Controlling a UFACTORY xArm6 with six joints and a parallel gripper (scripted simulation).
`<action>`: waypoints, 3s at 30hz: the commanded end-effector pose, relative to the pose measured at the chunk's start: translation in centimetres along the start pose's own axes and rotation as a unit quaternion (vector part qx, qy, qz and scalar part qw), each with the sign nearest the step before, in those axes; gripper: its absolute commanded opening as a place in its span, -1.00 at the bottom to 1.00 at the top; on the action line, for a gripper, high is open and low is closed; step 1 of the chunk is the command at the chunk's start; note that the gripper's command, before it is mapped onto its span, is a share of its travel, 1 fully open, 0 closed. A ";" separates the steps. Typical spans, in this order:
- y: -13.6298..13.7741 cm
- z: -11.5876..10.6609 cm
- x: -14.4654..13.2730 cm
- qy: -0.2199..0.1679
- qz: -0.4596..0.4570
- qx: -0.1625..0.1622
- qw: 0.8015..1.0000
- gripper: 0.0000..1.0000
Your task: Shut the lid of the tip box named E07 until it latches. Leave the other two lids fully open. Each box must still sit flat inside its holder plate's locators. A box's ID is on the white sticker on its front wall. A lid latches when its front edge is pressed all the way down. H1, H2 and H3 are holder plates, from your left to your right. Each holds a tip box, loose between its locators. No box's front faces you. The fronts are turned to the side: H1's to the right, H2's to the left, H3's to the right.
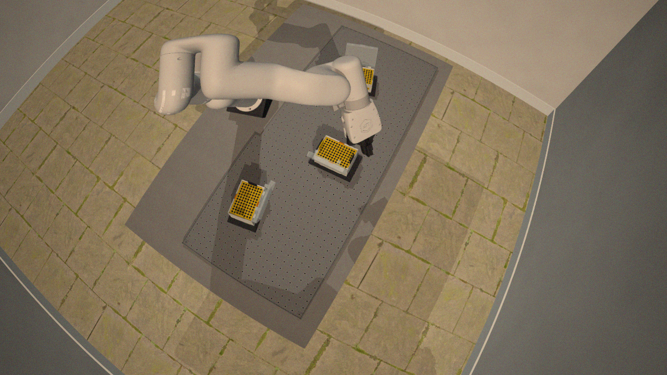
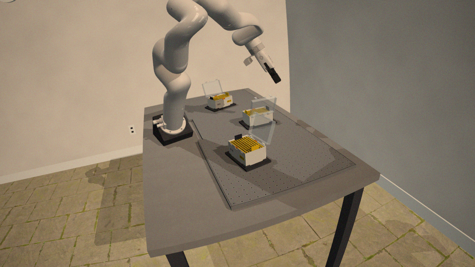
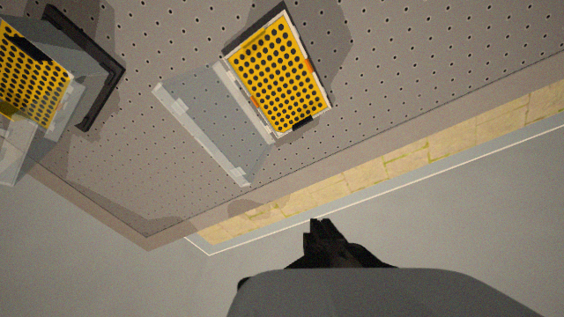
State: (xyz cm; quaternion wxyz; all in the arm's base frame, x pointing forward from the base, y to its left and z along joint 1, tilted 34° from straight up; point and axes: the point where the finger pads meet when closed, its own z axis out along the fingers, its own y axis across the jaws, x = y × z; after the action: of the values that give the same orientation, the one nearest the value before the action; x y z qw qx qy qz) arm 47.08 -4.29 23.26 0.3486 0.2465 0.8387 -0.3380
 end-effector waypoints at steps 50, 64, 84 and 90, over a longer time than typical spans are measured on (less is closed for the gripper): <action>-15.0 -1.3 1.9 0.092 -0.628 -0.169 0.754 -1.00; -15.0 -1.2 1.9 0.112 -0.759 -0.203 0.609 -1.00; -15.0 -1.2 2.0 0.124 -0.844 -0.226 0.471 -1.00; -15.0 -1.2 1.9 0.124 -0.844 -0.226 0.471 -1.00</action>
State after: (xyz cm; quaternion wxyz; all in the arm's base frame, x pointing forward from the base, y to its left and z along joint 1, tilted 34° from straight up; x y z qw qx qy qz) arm 35.53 -12.77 28.23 -0.1708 -0.6279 0.7229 -0.2323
